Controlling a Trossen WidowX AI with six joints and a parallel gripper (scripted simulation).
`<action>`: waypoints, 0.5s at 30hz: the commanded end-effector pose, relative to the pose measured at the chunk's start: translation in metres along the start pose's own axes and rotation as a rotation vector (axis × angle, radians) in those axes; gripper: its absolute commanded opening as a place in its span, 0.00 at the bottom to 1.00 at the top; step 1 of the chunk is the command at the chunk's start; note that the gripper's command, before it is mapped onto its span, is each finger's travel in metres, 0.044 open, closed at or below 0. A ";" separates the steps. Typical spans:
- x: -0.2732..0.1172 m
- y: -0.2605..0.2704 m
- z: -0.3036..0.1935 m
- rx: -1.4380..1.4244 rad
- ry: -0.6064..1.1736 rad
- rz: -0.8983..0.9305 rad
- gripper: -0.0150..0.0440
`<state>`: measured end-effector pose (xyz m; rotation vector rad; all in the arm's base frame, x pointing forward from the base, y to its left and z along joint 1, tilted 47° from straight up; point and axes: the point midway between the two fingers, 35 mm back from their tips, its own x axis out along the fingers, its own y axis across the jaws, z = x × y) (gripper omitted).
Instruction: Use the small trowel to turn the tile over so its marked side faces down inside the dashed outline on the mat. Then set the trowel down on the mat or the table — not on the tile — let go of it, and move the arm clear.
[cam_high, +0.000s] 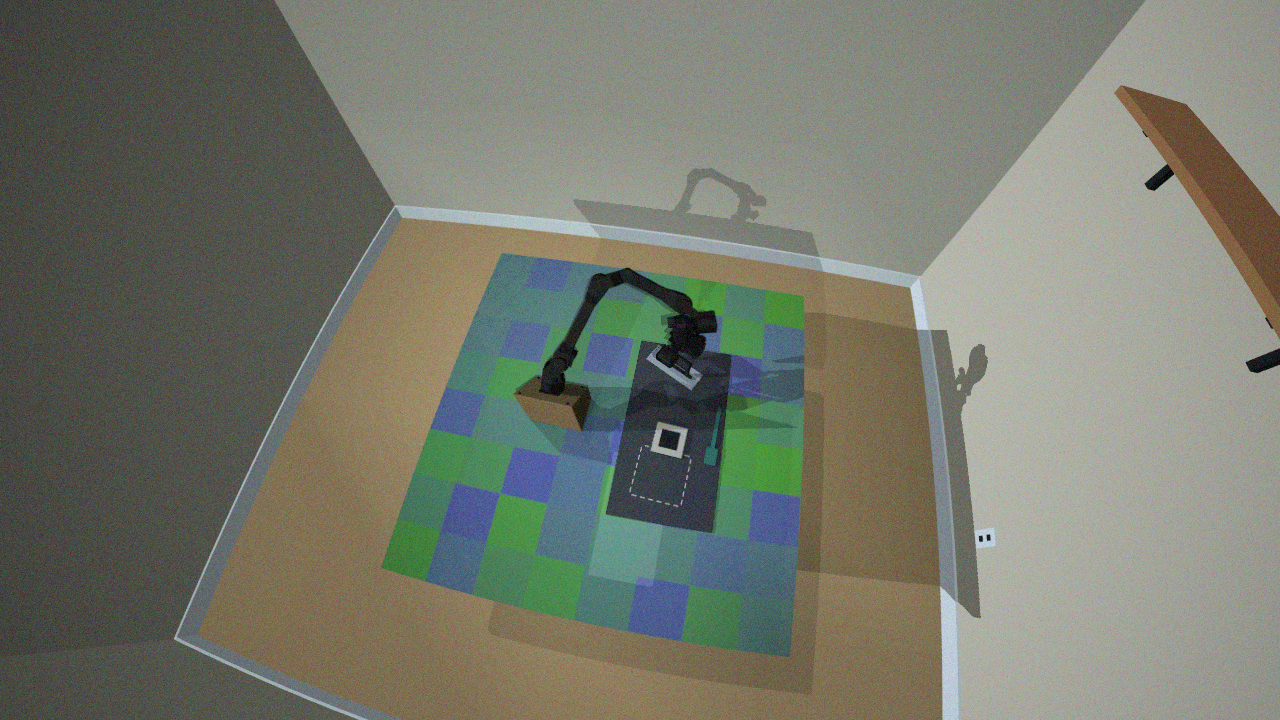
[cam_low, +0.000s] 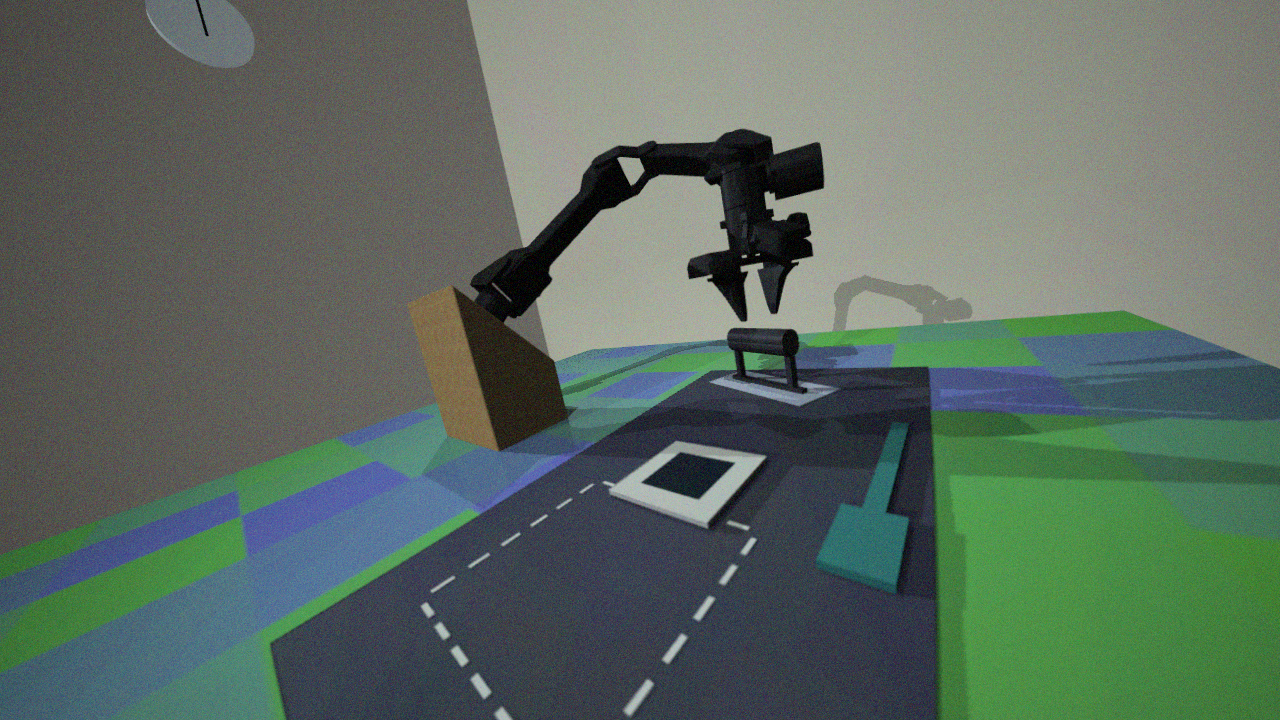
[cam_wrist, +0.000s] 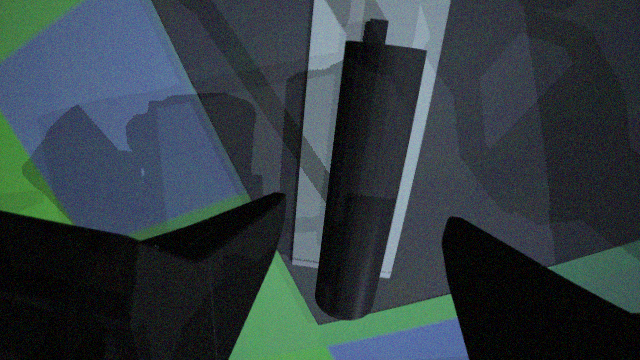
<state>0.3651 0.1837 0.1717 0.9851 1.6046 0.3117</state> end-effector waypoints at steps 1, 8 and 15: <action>0.005 0.003 0.000 0.001 0.002 0.007 0.71; 0.016 0.003 0.000 0.001 0.002 0.007 0.71; 0.027 0.003 0.000 0.001 0.003 0.008 0.71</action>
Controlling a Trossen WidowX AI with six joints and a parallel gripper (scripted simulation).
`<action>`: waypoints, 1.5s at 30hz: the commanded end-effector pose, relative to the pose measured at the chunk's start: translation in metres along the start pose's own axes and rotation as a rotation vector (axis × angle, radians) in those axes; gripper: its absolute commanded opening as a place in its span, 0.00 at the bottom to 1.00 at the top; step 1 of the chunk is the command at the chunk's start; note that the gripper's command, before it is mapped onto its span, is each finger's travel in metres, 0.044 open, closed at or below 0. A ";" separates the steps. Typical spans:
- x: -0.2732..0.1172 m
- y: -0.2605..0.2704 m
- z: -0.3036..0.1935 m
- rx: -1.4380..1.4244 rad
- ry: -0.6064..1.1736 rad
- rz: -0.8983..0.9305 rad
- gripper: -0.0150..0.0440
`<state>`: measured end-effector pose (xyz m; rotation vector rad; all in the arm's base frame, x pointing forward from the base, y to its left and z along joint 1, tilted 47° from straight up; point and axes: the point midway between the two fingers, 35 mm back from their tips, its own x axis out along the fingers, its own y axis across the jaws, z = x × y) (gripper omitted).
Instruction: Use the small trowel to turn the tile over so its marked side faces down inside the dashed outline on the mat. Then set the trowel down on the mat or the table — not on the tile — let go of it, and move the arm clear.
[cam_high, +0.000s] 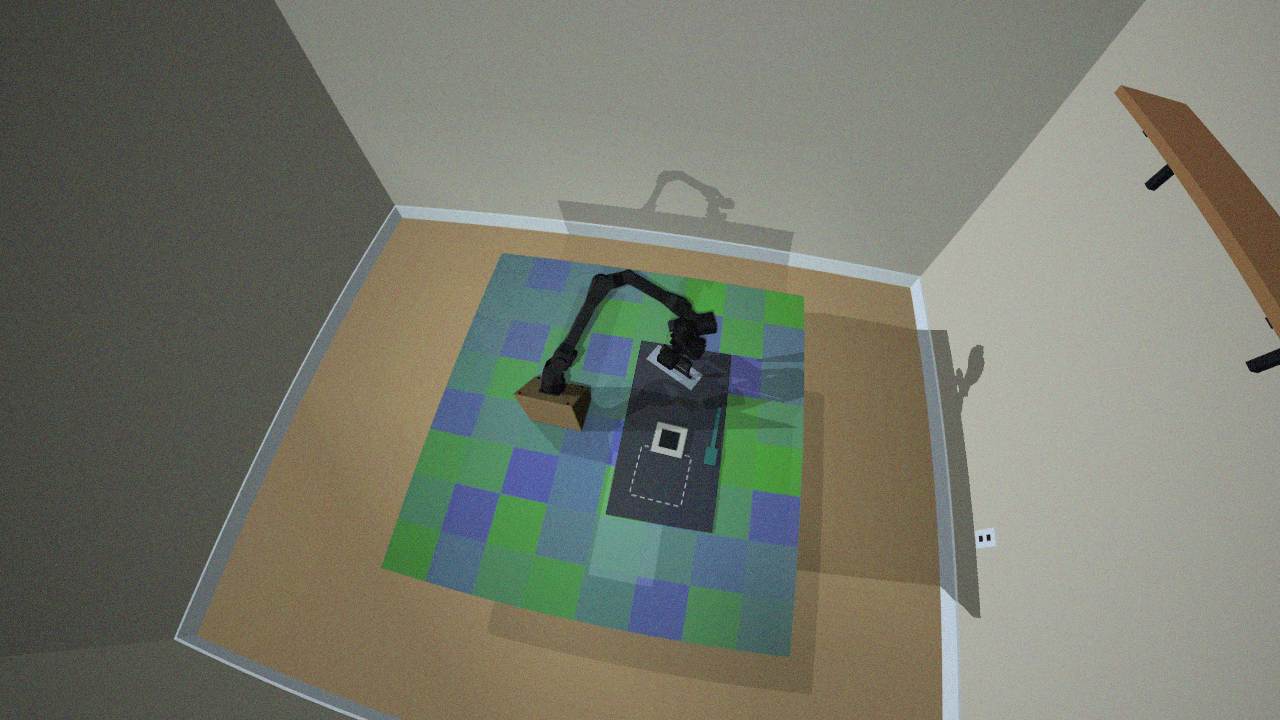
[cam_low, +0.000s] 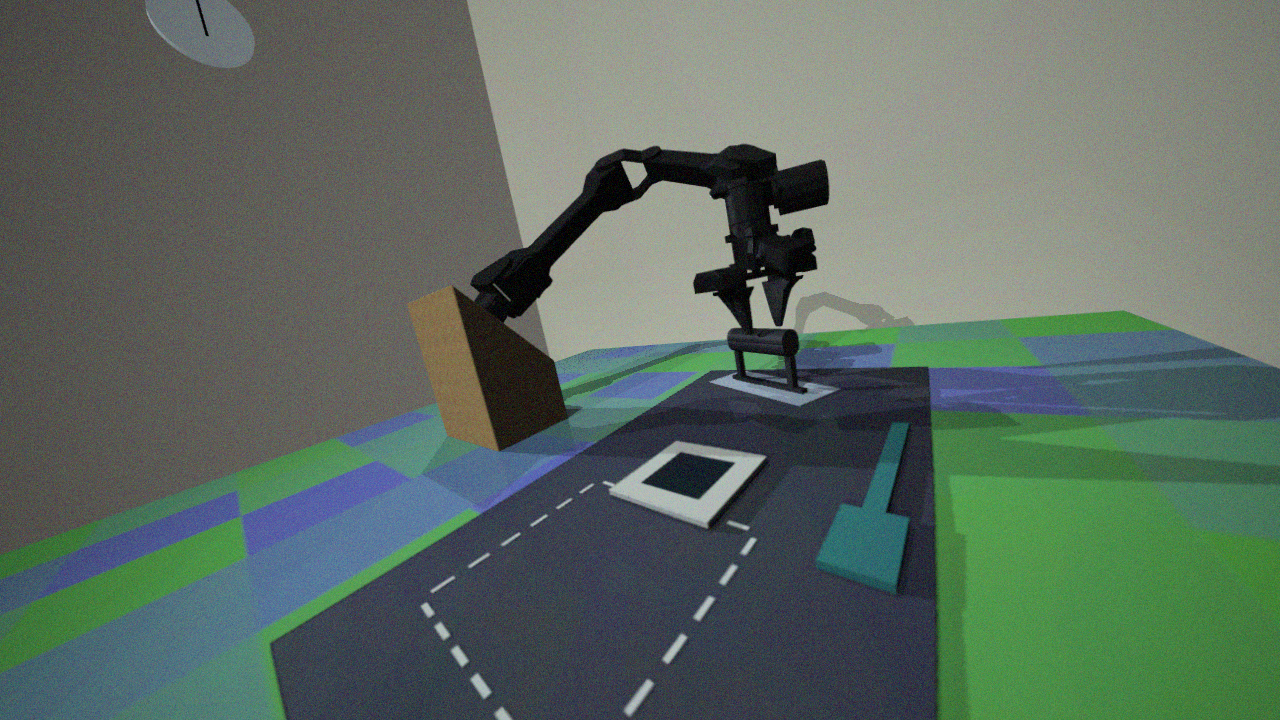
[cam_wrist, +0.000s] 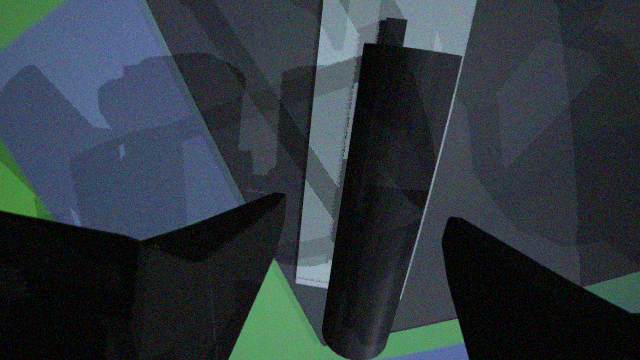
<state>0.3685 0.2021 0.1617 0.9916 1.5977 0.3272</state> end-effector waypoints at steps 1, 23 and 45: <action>0.008 -0.003 0.000 0.008 0.001 -0.006 0.71; 0.022 -0.003 -0.001 0.008 0.002 -0.005 0.58; 0.022 -0.003 -0.001 -0.157 0.002 -0.005 0.47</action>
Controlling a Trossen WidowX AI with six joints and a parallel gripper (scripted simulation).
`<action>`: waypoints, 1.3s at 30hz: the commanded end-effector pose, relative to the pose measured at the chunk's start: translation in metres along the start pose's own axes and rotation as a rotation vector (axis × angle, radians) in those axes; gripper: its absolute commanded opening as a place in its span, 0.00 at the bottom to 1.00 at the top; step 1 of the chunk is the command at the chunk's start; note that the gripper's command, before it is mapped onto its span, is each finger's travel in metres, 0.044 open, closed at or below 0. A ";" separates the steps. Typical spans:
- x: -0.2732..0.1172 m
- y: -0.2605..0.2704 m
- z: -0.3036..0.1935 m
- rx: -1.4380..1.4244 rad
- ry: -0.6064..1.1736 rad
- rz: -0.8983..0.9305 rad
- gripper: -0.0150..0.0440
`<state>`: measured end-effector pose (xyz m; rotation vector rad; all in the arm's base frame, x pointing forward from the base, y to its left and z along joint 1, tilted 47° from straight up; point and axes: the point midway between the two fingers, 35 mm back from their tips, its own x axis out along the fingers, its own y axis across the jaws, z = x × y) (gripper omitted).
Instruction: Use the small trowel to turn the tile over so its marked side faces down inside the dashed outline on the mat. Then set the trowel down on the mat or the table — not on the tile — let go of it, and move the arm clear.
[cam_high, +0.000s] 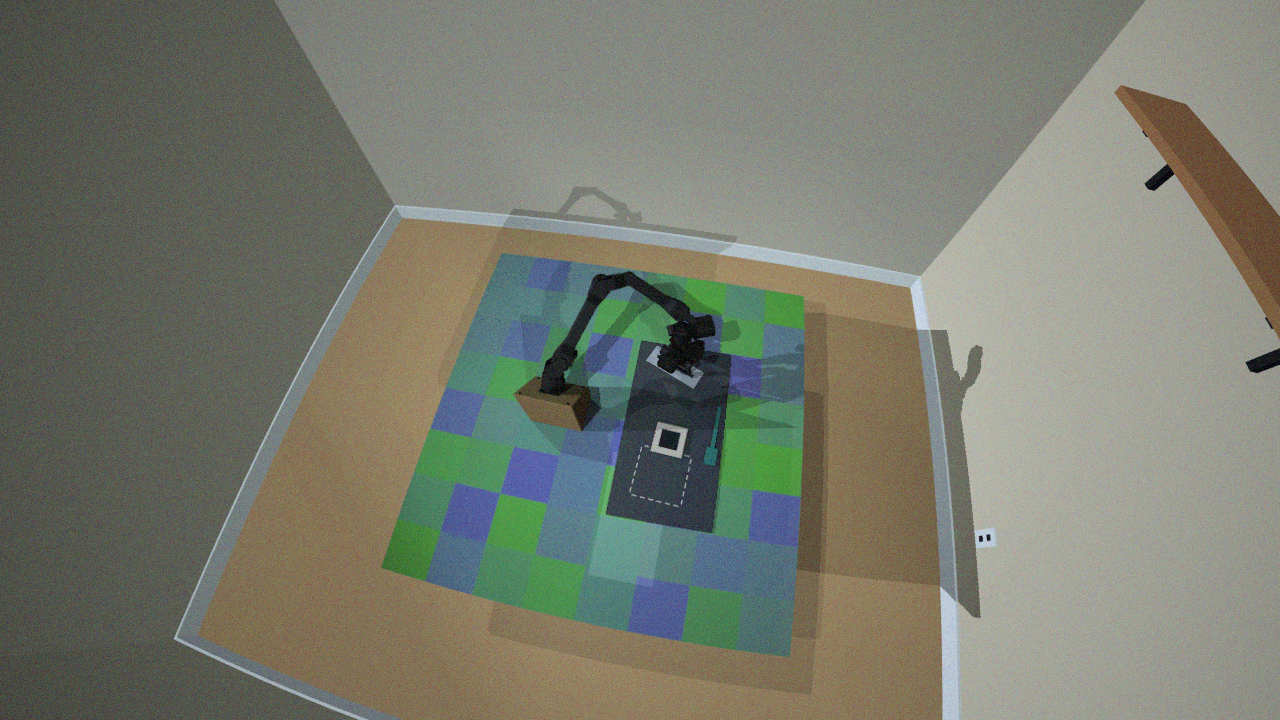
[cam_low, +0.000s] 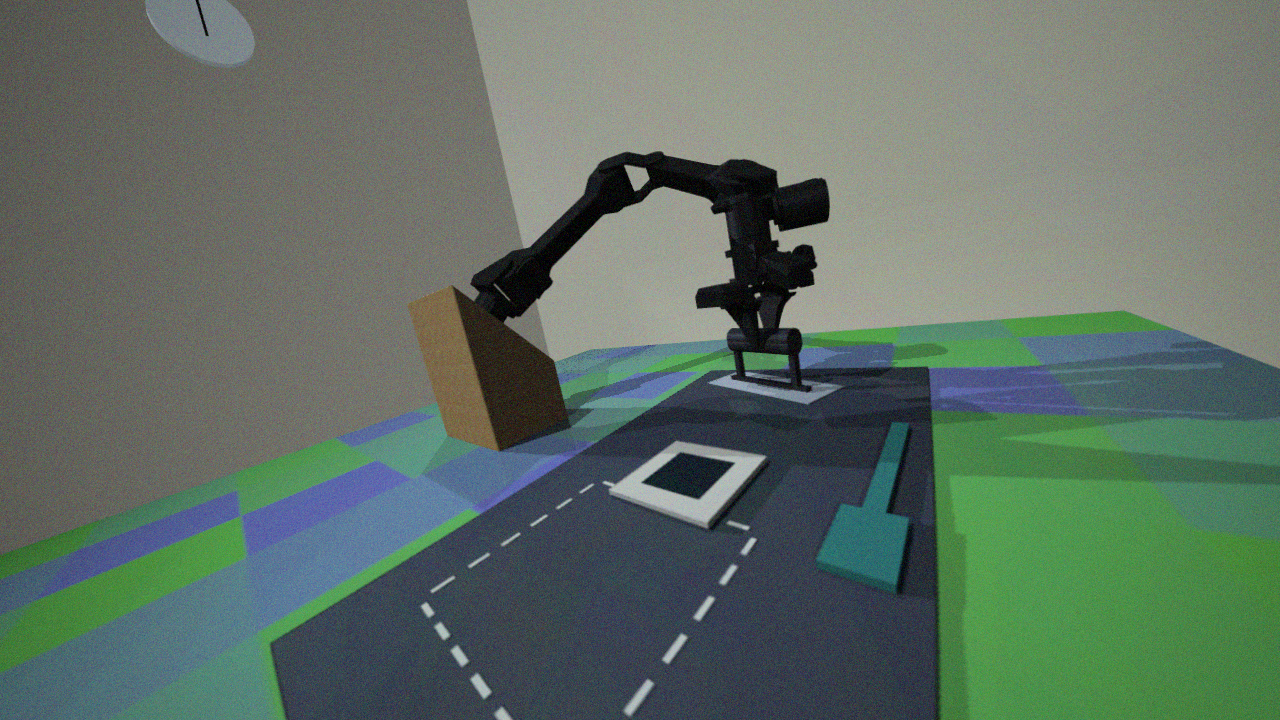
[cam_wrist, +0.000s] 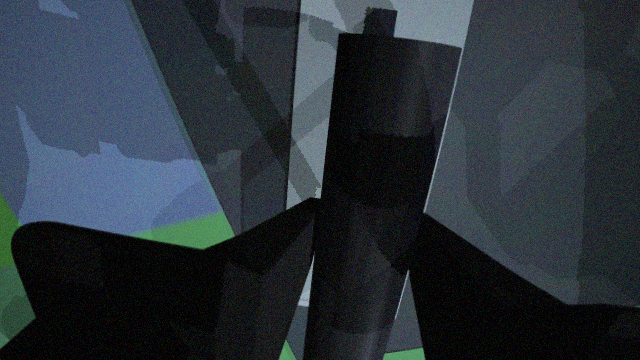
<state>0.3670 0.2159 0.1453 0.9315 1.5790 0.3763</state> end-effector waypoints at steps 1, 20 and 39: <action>0.001 0.001 0.000 -0.116 0.001 0.003 0.47; 0.001 0.001 0.000 -0.678 0.000 0.003 0.47; 0.001 0.001 0.000 -1.122 0.000 0.003 0.47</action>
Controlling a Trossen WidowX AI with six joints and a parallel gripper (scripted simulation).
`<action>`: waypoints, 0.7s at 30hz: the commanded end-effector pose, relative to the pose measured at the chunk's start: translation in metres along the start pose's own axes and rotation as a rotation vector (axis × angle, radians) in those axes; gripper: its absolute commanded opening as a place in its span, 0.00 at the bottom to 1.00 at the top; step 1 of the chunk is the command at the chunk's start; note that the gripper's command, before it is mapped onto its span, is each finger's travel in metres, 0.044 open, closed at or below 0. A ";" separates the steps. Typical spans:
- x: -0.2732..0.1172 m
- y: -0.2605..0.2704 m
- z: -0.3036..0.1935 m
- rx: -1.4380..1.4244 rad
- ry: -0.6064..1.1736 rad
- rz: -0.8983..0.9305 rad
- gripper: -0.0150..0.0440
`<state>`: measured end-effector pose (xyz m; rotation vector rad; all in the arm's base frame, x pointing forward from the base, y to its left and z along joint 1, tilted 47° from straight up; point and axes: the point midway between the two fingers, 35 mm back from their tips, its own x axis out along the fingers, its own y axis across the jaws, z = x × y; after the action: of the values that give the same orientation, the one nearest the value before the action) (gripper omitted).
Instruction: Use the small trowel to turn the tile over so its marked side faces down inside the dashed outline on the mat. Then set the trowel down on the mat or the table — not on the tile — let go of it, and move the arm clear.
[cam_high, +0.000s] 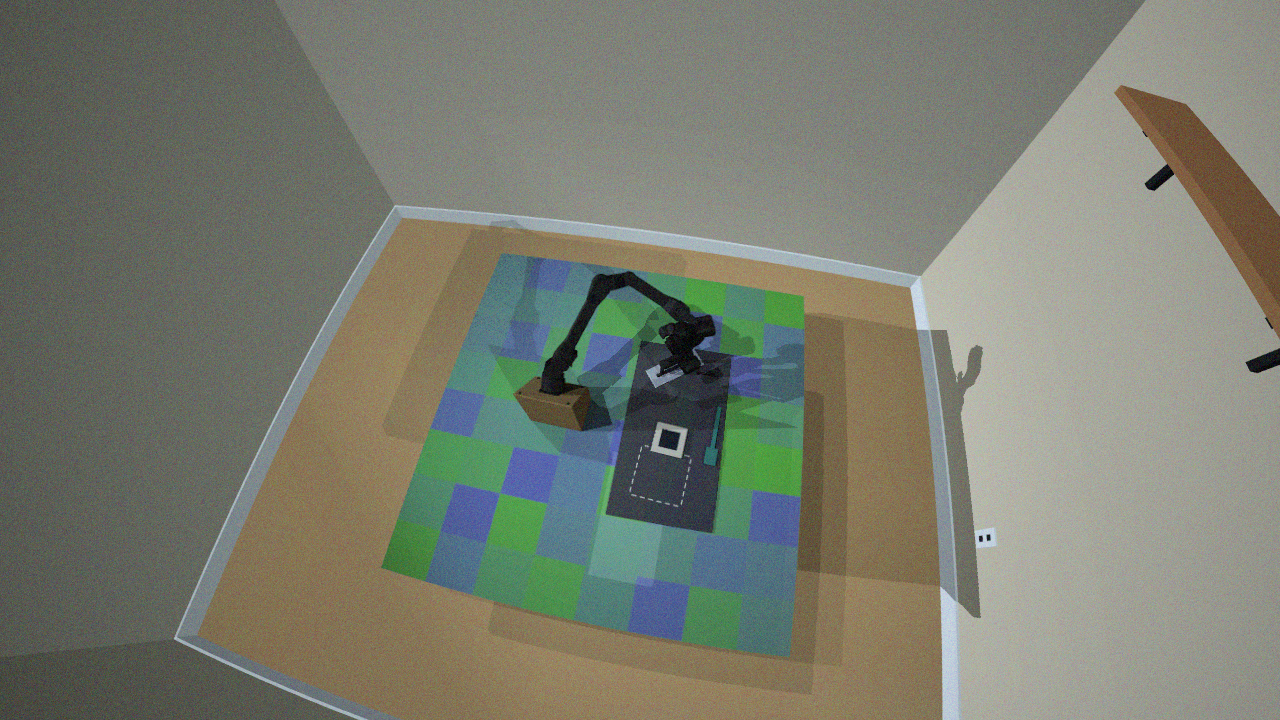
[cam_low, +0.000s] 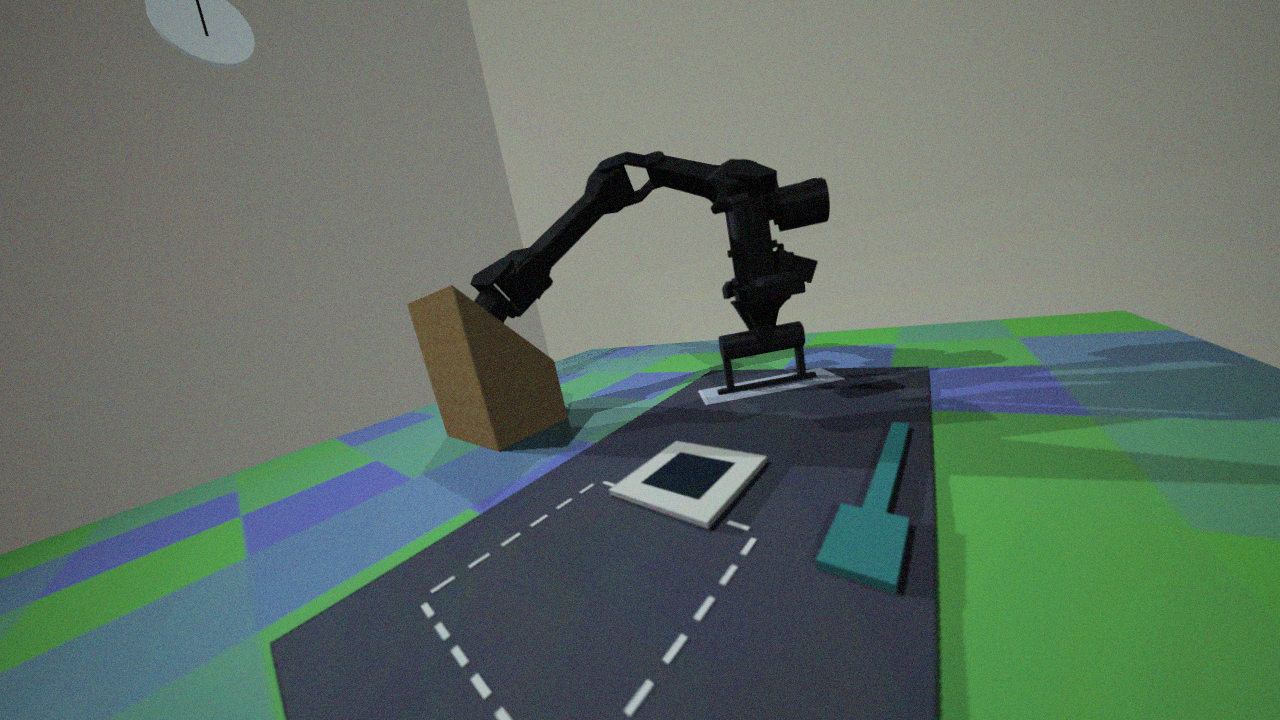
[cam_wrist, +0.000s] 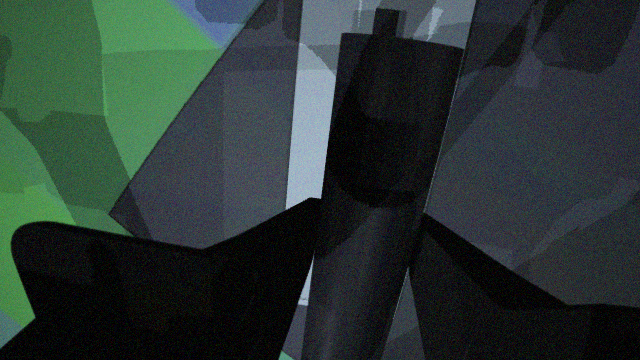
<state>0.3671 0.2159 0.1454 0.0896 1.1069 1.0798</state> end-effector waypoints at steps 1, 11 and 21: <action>0.001 0.001 0.000 -0.045 -0.001 0.001 0.47; 0.001 0.001 0.000 -0.045 -0.001 0.001 0.71; 0.001 0.001 0.000 -0.045 -0.001 0.001 0.71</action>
<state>0.3667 0.2168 0.1454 0.0581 1.0859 1.1023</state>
